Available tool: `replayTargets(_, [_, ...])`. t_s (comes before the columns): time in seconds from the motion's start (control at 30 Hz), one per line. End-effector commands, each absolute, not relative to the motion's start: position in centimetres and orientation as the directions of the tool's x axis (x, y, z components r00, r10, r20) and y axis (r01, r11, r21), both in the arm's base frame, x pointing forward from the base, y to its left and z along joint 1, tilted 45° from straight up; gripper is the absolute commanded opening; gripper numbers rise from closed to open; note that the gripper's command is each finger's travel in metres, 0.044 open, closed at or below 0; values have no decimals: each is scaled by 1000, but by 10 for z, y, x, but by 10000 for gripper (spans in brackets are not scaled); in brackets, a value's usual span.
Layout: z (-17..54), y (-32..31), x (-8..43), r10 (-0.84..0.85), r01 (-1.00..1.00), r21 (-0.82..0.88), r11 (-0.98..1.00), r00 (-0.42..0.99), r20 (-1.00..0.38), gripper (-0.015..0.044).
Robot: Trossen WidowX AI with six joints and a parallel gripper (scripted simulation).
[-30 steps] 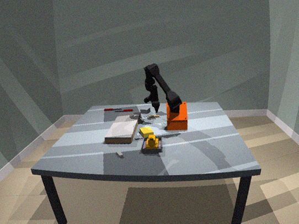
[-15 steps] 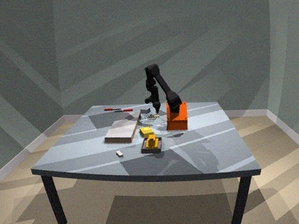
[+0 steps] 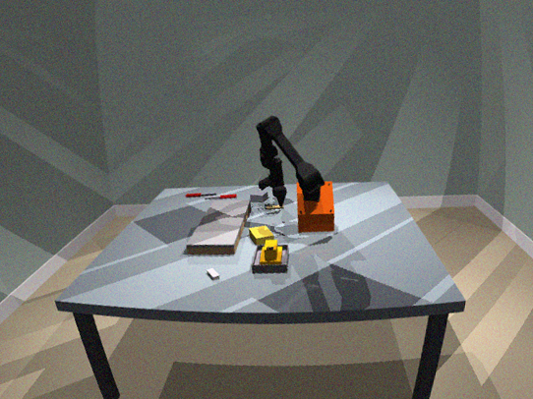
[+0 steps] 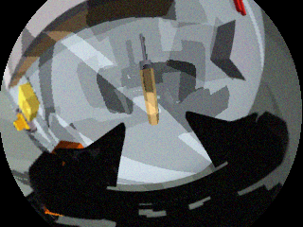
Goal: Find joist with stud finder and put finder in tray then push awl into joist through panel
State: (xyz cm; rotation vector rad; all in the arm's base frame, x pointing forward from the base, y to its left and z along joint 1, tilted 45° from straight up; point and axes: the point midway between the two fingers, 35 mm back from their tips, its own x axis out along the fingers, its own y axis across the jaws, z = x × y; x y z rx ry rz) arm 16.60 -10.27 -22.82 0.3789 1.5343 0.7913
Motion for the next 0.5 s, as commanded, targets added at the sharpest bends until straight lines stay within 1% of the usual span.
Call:
replayTargets(0.0, [-234,-94,163,670,-208,683,700,-140,-729,440])
replayTargets(0.4, [-241,-87,162,670,-208,684,700,-140,-729,440])
replayTargets(0.47, [-241,-87,162,670,-208,684,700,-140,-729,387])
